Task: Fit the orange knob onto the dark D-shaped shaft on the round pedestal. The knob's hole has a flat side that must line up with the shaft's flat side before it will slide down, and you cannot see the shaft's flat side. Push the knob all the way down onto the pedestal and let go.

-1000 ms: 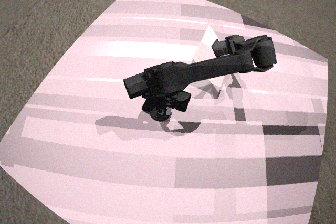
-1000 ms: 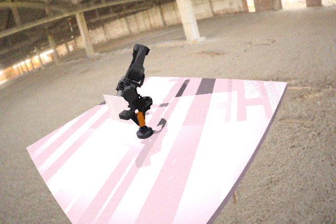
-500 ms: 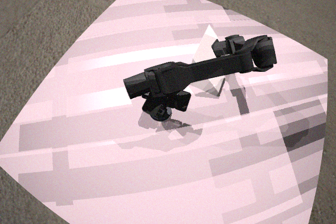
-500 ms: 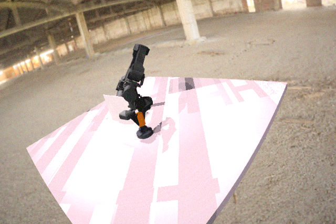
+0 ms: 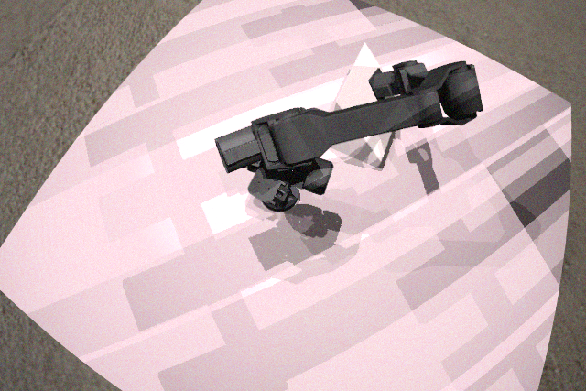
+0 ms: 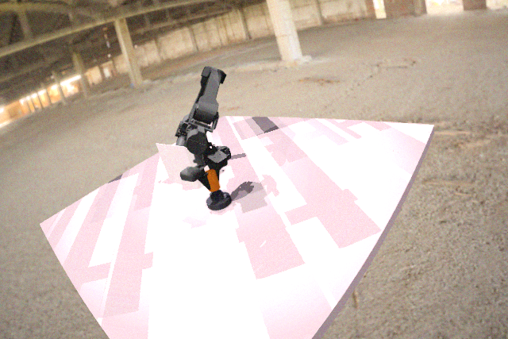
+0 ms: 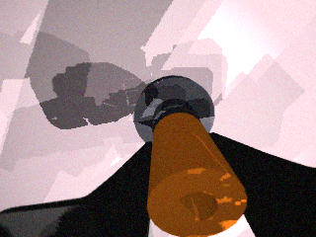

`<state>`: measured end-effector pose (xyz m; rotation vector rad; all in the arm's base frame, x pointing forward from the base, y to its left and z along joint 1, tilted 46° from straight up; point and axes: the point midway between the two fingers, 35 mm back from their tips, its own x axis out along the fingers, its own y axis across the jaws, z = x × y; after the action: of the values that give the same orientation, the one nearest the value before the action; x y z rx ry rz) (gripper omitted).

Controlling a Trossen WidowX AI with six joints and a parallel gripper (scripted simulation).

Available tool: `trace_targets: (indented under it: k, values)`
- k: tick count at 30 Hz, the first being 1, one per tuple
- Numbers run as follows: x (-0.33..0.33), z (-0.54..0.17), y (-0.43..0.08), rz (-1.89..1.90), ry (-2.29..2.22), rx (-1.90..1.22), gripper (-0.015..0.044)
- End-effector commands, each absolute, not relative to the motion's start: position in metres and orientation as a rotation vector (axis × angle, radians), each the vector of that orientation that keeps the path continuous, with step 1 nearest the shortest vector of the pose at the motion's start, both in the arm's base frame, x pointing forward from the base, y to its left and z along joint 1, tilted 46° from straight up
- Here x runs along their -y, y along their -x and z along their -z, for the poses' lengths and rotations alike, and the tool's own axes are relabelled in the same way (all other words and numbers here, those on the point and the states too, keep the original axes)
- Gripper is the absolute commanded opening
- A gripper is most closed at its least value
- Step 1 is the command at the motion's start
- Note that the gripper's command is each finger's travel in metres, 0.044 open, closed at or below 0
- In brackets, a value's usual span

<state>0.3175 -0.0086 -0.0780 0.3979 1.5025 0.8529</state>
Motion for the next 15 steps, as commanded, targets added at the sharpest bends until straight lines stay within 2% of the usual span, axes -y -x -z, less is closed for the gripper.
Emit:
trace_targets:
  k: [1, 15]
  values:
    - [0.008, 0.0779, -0.3187, -0.858, -0.396, -1.492, 0.0]
    - [0.0142, 0.0746, -0.3171, -0.88, -0.373, -1.477, 0.0]
